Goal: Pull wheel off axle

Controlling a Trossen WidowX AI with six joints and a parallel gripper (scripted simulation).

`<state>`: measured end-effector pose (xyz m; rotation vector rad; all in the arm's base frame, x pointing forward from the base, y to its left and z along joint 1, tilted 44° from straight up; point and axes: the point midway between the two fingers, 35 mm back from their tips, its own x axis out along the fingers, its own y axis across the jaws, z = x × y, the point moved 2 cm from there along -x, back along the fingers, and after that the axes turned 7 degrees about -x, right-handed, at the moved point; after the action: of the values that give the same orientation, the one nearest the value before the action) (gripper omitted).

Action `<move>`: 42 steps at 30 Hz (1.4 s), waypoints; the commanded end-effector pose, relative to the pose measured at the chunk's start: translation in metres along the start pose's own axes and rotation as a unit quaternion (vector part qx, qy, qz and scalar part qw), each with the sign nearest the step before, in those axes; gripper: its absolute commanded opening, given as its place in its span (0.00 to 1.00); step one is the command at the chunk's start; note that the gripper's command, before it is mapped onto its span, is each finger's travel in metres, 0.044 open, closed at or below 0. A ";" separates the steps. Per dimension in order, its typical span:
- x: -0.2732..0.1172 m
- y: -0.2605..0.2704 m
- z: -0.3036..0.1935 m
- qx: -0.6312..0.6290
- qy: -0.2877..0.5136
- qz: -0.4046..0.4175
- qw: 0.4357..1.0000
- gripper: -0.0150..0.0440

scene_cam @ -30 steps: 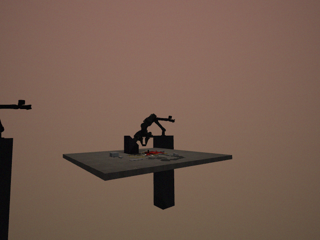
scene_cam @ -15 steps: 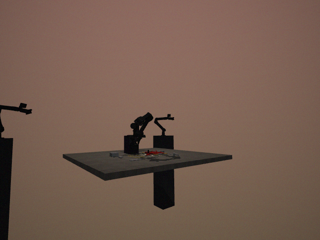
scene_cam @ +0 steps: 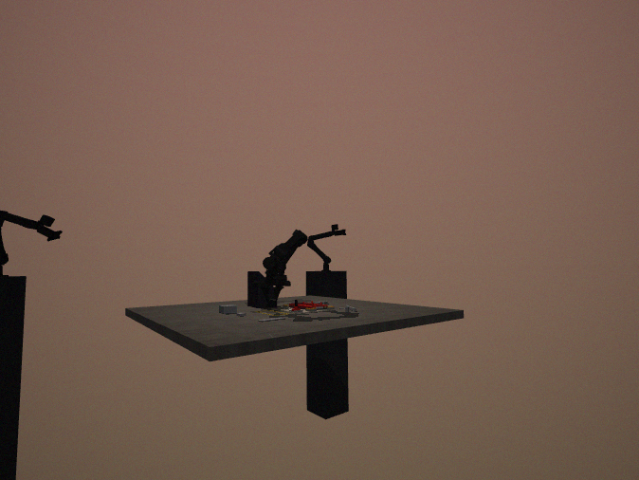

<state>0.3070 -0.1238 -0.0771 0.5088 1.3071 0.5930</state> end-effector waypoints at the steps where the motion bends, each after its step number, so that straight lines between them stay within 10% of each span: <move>1: 0.027 0.003 -0.004 0.006 0.005 0.007 1.000 0.25; 8: 0.050 0.006 -0.006 0.006 0.005 0.009 1.000 0.25; 20: 0.038 0.004 -0.005 0.002 0.007 0.007 1.000 0.76; 42: -0.061 0.048 -0.083 0.008 0.008 0.007 1.000 1.00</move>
<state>0.2170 -0.1321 -0.0175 0.5282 1.3142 0.5843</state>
